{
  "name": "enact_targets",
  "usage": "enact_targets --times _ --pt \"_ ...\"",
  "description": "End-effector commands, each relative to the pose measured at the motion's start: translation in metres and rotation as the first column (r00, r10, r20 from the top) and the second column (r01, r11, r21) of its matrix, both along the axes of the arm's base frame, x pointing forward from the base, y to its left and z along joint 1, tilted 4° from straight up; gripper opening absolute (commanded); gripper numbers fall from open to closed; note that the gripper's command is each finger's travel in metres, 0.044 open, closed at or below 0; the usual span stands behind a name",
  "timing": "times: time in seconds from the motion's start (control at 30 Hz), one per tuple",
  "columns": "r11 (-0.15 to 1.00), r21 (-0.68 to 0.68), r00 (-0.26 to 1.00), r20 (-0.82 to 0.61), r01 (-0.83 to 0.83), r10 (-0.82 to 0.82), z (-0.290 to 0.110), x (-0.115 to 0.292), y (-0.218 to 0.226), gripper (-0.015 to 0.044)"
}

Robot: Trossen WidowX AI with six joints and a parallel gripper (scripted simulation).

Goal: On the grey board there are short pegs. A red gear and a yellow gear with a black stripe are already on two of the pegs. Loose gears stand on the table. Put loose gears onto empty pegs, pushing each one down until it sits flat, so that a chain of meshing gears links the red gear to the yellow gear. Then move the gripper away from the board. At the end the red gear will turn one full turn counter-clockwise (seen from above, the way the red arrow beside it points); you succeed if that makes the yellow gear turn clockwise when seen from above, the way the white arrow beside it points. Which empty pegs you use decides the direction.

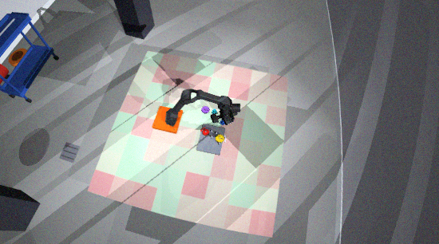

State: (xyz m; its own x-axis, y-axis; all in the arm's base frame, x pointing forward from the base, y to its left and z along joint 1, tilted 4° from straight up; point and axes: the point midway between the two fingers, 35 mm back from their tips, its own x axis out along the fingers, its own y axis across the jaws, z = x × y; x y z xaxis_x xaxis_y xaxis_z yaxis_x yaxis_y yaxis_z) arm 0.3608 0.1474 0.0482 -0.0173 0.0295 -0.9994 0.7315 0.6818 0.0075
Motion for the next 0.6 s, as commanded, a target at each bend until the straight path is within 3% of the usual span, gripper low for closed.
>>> enact_targets --times 0.0,0.5,0.57 --pt "1.000 0.001 1.000 -0.008 0.004 -0.004 -0.008 -0.002 0.000 0.0440" --pt "1.000 0.001 1.000 -0.008 0.004 -0.004 -0.023 -0.003 0.000 0.0440" --pt "1.000 0.001 1.000 -0.008 0.004 -0.004 -0.023 -0.003 0.000 0.0387"
